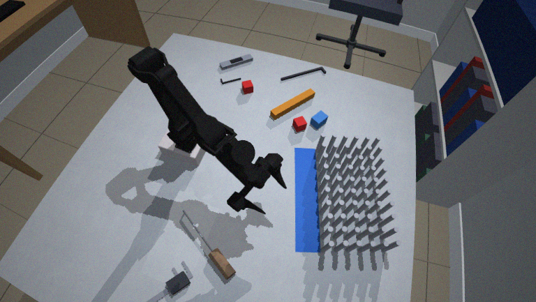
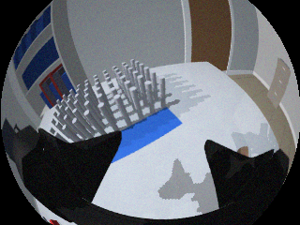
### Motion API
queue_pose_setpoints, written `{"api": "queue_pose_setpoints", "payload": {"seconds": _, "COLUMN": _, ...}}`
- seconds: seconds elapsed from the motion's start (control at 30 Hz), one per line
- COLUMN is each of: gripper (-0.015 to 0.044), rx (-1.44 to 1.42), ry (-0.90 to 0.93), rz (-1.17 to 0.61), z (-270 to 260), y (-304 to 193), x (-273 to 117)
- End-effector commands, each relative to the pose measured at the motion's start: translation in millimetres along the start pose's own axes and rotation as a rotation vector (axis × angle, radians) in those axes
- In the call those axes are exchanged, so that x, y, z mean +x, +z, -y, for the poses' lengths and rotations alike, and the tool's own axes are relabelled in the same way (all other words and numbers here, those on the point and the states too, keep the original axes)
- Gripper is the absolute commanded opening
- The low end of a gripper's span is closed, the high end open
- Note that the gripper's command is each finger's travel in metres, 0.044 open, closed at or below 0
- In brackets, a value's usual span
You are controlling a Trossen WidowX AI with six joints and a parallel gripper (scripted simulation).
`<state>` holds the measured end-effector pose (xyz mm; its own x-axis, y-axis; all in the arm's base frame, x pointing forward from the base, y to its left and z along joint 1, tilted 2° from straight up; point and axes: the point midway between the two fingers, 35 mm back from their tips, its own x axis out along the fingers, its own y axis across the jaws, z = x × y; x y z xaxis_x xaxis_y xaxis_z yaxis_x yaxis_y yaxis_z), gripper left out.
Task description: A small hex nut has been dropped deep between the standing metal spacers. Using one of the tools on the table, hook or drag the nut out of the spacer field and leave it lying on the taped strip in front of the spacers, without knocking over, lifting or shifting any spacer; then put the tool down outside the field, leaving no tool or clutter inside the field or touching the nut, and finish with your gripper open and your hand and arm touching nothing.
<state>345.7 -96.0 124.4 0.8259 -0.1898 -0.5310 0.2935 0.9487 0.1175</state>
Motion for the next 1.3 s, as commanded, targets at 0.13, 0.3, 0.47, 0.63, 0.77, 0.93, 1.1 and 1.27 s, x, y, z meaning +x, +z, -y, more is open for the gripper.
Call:
{"api": "queue_pose_setpoints", "payload": {"seconds": 0.13, "gripper": 0.044, "rx": -0.147, "ry": 0.354, "rz": 0.06, "z": -88, "y": -9, "x": 30}}
{"api": "queue_pose_setpoints", "payload": {"seconds": 0.3, "gripper": 0.044, "rx": -0.147, "ry": 0.354, "rz": 0.06, "z": -88, "y": -9, "x": 30}}
{"api": "queue_pose_setpoints", "payload": {"seconds": 0.47, "gripper": 0.044, "rx": -0.147, "ry": 0.354, "rz": 0.06, "z": -88, "y": -9, "x": 30}}
{"api": "queue_pose_setpoints", "payload": {"seconds": 0.63, "gripper": 0.044, "rx": -0.147, "ry": 0.354, "rz": 0.06, "z": -88, "y": -9, "x": 30}}
{"api": "queue_pose_setpoints", "payload": {"seconds": 0.77, "gripper": 0.044, "rx": -0.147, "ry": 0.354, "rz": 0.06, "z": -88, "y": -9, "x": 30}}
{"api": "queue_pose_setpoints", "payload": {"seconds": 0.93, "gripper": 0.044, "rx": -0.147, "ry": 0.354, "rz": 0.06, "z": -88, "y": -9, "x": 30}}
{"api": "queue_pose_setpoints", "payload": {"seconds": 1.1, "gripper": 0.044, "rx": -0.147, "ry": 0.354, "rz": 0.06, "z": -88, "y": -9, "x": 30}}
{"api": "queue_pose_setpoints", "payload": {"seconds": 1.27, "gripper": 0.044, "rx": -0.129, "ry": 0.349, "rz": 0.052, "z": -87, "y": -8, "x": 32}}
